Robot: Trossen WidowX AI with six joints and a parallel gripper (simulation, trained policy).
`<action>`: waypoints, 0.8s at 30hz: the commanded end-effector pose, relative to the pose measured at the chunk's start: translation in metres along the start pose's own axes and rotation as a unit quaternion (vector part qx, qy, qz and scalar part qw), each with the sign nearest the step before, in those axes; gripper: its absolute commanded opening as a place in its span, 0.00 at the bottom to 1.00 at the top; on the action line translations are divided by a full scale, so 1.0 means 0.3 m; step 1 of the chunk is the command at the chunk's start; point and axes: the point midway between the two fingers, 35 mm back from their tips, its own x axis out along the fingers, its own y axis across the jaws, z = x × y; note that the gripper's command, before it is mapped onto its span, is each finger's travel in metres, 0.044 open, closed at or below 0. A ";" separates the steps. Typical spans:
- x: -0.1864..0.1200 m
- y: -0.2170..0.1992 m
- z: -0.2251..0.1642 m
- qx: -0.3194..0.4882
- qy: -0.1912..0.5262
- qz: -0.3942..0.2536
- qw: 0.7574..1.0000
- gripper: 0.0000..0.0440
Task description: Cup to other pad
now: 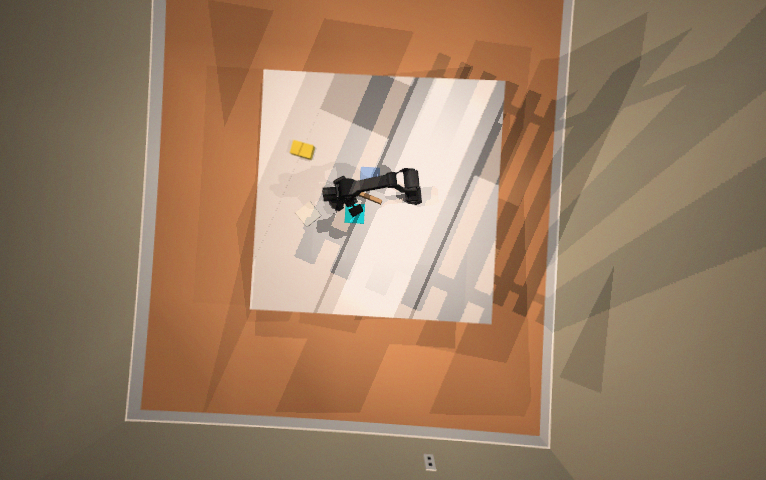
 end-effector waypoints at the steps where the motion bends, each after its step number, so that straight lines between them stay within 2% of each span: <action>1: 0.010 0.030 0.020 -0.002 -0.003 0.001 1.000 0.00; 14: 0.059 0.180 0.087 -0.017 -0.013 0.006 1.000 0.00; 24: 0.131 0.262 0.085 -0.013 -0.006 0.007 1.000 0.00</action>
